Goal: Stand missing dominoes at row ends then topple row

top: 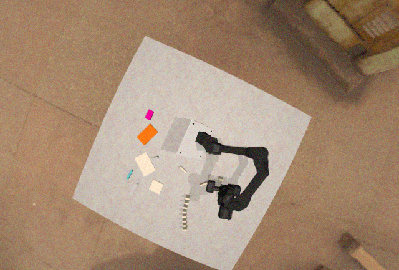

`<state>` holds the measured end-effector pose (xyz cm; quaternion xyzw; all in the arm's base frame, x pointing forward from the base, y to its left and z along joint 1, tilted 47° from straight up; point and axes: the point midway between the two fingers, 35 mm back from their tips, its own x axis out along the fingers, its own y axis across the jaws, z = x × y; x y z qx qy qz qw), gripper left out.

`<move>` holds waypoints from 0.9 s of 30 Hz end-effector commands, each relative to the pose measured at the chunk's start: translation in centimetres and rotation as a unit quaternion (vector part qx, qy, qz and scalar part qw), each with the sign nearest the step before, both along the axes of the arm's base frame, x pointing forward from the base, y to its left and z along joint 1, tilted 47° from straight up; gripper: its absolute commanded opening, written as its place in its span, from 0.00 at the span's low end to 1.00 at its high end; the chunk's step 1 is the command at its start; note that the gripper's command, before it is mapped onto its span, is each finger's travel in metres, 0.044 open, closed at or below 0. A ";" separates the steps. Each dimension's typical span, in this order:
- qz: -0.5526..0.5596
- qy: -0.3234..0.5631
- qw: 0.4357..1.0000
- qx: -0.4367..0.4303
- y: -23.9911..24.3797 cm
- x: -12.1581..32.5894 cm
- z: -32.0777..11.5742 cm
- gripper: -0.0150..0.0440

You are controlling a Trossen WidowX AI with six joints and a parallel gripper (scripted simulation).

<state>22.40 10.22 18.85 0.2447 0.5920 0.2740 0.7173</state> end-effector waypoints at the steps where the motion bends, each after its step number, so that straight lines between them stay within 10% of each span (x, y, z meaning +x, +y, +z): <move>1: 0.002 0.016 1.000 0.027 0.2 -0.4 0.9 1.00; 27: 0.003 0.015 0.999 0.030 5.9 0.5 -4.3 1.00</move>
